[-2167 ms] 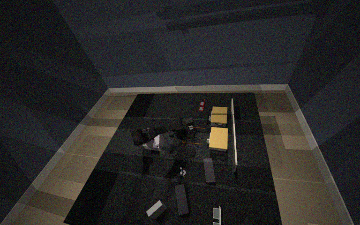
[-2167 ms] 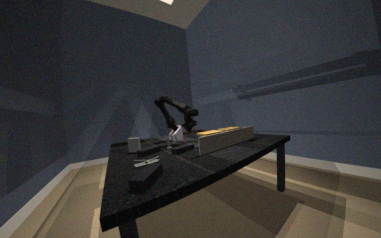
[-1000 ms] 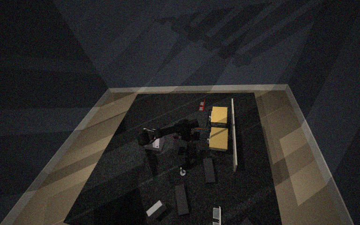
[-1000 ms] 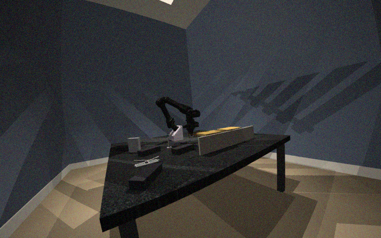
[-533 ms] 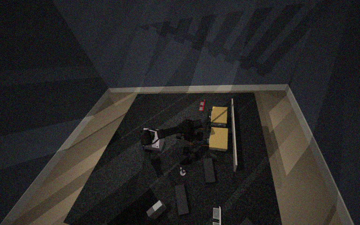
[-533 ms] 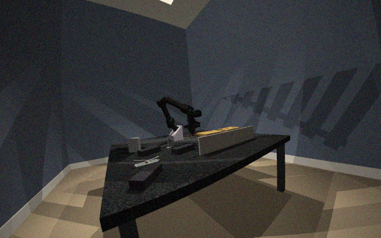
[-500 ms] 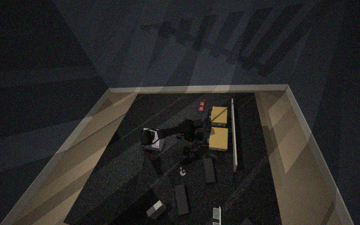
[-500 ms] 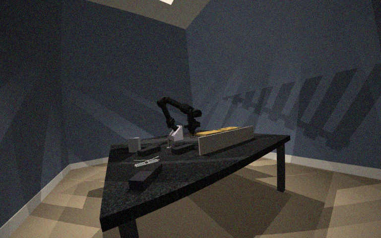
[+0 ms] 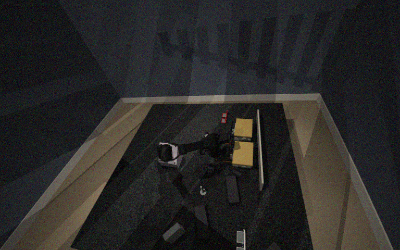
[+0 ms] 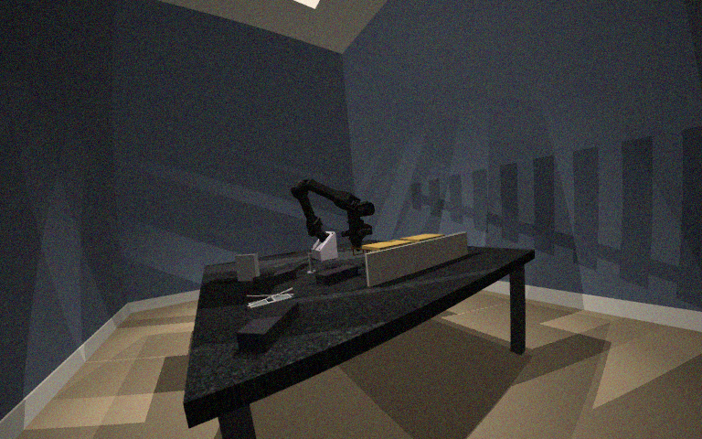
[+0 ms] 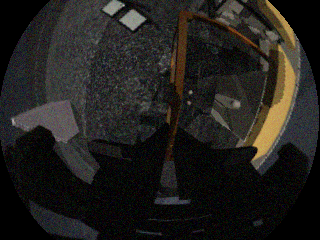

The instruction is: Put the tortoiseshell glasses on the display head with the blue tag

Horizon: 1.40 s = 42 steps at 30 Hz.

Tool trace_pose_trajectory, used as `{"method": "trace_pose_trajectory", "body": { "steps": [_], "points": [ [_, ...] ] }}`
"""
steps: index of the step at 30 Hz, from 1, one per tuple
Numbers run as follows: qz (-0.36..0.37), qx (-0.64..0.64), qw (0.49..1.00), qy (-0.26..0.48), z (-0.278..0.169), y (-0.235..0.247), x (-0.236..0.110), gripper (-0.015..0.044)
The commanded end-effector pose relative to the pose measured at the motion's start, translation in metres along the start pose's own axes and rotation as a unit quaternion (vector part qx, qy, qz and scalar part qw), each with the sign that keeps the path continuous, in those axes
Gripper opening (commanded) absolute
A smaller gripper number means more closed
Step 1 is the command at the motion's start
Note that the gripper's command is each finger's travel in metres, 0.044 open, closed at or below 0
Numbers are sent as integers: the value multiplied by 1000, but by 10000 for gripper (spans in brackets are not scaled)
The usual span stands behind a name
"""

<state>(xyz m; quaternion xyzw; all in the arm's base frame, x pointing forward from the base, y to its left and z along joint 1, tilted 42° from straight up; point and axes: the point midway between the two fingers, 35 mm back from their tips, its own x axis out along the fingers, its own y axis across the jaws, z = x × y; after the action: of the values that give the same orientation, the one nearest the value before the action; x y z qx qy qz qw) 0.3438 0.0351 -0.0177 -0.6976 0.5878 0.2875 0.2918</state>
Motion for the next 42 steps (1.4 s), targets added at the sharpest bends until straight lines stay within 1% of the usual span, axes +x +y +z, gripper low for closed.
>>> {"method": "trace_pose_trajectory", "body": {
  "steps": [1, 42],
  "points": [
    [0, -4, 1000, 3, -1, -6, 1, 0],
    [-1, -2, 1000, 3, -1, -69, 5, 0]
  ]
}}
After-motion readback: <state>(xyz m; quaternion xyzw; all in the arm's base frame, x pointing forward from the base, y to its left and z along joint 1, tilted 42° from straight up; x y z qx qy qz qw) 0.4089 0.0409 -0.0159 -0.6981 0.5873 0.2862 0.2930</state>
